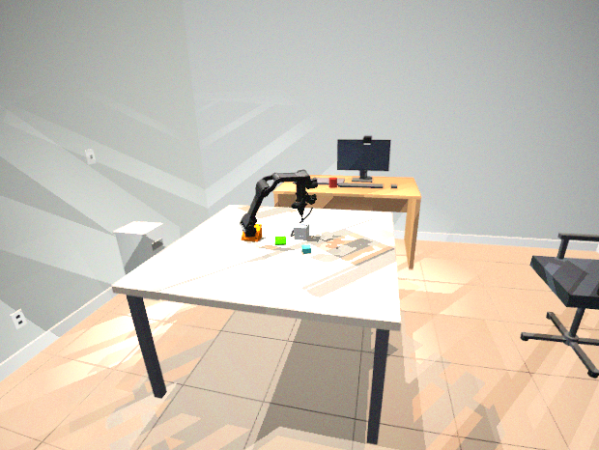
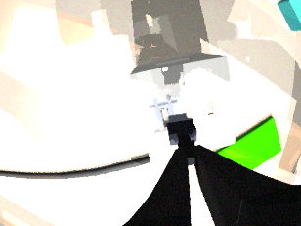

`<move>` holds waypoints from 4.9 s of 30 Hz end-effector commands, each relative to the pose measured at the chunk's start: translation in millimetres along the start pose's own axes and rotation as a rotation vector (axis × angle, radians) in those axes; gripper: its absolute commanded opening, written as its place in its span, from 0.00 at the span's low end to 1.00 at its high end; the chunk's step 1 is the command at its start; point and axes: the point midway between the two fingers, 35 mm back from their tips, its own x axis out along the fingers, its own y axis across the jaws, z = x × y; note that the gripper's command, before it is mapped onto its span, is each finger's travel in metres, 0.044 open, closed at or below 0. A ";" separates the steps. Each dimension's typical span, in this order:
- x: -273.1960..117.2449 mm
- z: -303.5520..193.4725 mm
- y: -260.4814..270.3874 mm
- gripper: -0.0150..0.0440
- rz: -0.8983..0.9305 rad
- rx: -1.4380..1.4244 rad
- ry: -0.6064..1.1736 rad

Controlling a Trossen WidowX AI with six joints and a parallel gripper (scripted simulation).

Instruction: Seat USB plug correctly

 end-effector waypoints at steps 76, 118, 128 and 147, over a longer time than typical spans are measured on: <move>1.0 0.0 0.3 0.25 0.004 1.512 0.004; 5.8 -0.1 2.7 0.25 0.030 1.515 0.031; 7.0 -0.1 3.3 0.25 0.036 1.516 0.038; 9.3 -0.2 4.4 0.25 0.048 1.517 0.050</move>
